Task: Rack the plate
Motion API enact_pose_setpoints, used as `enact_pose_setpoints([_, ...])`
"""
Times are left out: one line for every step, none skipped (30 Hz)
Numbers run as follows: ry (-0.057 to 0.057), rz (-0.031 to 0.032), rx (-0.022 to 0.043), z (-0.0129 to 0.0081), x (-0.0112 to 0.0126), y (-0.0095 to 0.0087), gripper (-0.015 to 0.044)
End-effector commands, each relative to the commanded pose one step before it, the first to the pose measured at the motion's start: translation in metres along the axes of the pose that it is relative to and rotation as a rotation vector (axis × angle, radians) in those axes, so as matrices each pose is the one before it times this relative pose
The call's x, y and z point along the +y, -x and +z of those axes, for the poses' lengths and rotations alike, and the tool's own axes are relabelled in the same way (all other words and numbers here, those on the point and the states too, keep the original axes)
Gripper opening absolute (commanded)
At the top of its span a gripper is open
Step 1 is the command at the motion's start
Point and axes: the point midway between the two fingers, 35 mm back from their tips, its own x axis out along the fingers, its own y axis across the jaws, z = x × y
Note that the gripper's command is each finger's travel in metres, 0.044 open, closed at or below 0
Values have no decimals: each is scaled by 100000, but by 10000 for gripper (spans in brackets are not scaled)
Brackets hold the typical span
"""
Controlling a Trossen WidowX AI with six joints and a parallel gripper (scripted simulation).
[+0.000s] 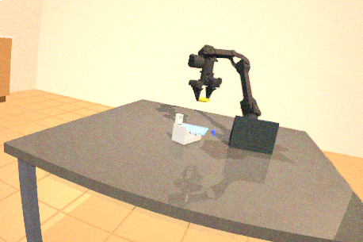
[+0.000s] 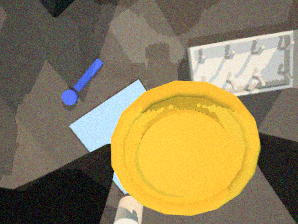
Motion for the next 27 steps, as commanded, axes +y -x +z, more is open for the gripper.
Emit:
enact_pose_setpoints([8008, 296, -191, 442, -232, -113, 0])
enact_pose_setpoints([0, 0, 0, 0, 0, 0, 0])
enact_pose_setpoints([0, 0, 0, 0, 0, 0, 0])
enact_pose_setpoints([0, 0, 0, 0, 0, 0, 0])
enact_pose_setpoints([0, 0, 0, 0, 0, 0, 0])
enact_pose_setpoints([-222, -124, -396, 20, -2, -69, 0])
enact_pose_setpoints([-666, -377, -1184, 59, -6, -207, 0])
enact_pose_setpoints([-1113, -642, -1961, 94, -11, -341, 0])
enact_pose_setpoints([-1344, -795, -2341, 107, -12, -405, 0])
enact_pose_setpoints([-1346, -823, -2319, 100, -11, -399, 0])
enact_pose_setpoints([-1345, -851, -2296, 93, -10, -392, 0])
enact_pose_setpoints([-1348, -877, -2275, 85, -9, -386, 0])
enact_pose_setpoints([-1351, -903, -2253, 78, -8, -380, 0])
enact_pose_setpoints([-1354, -929, -2231, 70, -7, -374, 0])
enact_pose_setpoints([-1357, -955, -2208, 63, -5, -367, 0])
enact_pose_setpoints([-1504, -904, -2142, 66, 12, -380, 0])
enact_pose_setpoints([-1506, -925, -2123, 59, 13, -374, 0])
enact_pose_setpoints([-1508, -946, -2103, 53, 15, -368, 0])
enact_pose_setpoints([-1509, -967, -2084, 46, 16, -361, 0])
enact_pose_setpoints([-1510, -988, -2064, 40, 18, -355, 0])
enact_pose_setpoints([-1510, -1009, -2044, 34, 19, -348, 0])
enact_pose_setpoints([-1510, -1031, -2025, 28, 21, -341, 0])
enact_pose_setpoints([-1509, -1052, -2005, 22, 22, -334, 0])
enact_pose_setpoints([-1508, -1073, -1985, 16, 24, -327, 0])
enact_pose_setpoints([-1506, -1094, -1965, 11, 25, -320, 0])
enact_pose_setpoints([-1321, -1211, -1992, -4, 1, -288, 0])
enact_pose_setpoints([-1317, -1238, -1968, -10, 2, -280, 0])
